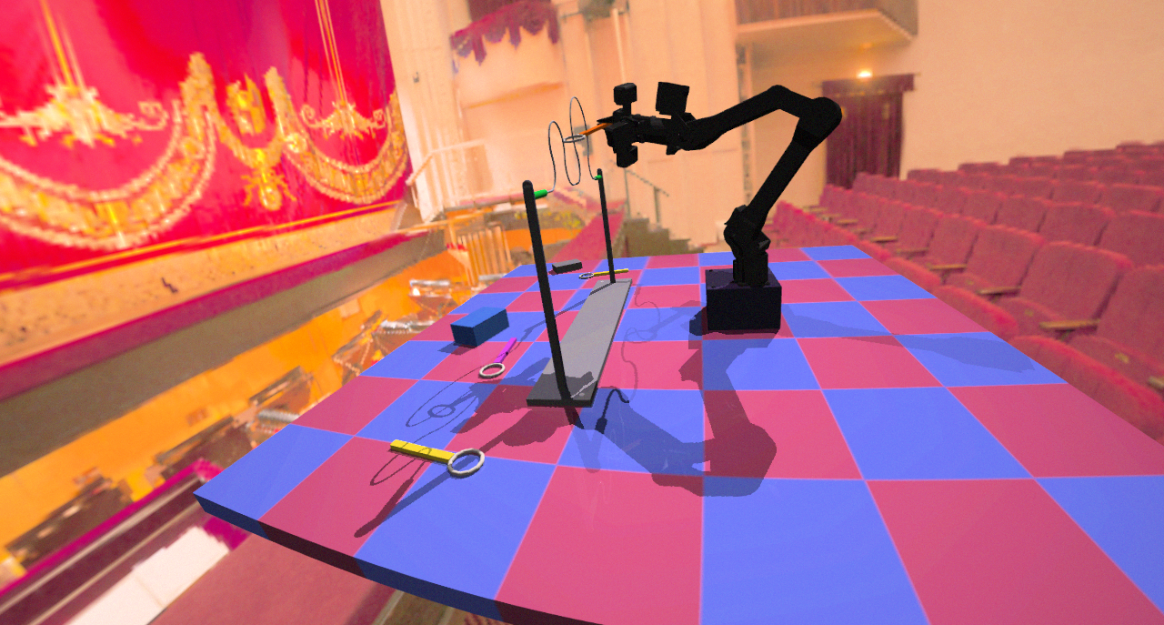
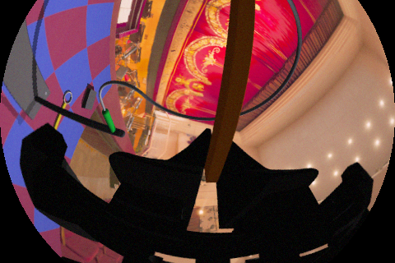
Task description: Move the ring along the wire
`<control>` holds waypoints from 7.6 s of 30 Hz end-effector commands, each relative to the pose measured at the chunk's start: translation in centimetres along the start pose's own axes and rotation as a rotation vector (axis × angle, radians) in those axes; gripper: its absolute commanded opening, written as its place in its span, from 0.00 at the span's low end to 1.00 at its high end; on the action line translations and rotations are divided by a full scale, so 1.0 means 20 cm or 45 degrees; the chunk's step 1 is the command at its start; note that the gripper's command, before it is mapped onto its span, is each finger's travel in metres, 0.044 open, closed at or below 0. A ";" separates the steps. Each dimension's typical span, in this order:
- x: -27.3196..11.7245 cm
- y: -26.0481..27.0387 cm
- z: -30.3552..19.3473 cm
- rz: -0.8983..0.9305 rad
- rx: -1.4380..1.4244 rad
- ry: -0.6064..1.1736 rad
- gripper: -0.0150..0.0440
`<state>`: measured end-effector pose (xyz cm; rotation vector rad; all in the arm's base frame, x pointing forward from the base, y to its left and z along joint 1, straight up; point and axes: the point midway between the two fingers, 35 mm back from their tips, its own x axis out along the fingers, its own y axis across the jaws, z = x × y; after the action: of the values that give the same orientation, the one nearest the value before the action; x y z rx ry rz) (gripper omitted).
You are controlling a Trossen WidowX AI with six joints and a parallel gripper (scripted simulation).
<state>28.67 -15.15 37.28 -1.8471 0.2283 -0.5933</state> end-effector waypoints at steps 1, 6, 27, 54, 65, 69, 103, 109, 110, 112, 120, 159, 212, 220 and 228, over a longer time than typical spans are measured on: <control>0.00 0.01 0.01 -0.020 -0.054 -0.013 0.00; 0.00 0.00 0.01 -0.052 -0.110 -0.020 0.00; 0.00 0.02 0.00 -0.131 -0.247 -0.035 0.00; -0.02 0.31 -0.03 0.064 0.092 0.015 0.00; -0.06 0.49 0.00 0.220 0.362 0.052 0.00; -0.09 0.56 0.03 0.283 0.471 0.067 0.00; -0.37 0.93 0.44 0.821 1.406 0.193 0.00; -0.43 0.94 0.53 0.912 1.563 0.214 0.00; -0.44 0.94 0.55 0.926 1.589 0.217 0.00; -0.45 0.95 0.58 0.954 1.637 0.224 0.00; -0.52 0.93 0.69 1.053 1.810 0.246 0.00; -0.67 0.83 0.98 1.223 2.112 0.282 0.00; -0.84 0.16 1.44 1.902 3.324 0.438 0.00; -0.82 0.02 1.44 2.012 3.524 0.464 0.00; -0.80 -0.10 1.43 2.111 3.702 0.488 0.00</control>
<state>29.19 15.94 26.20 -4.4537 -1.6159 -0.8510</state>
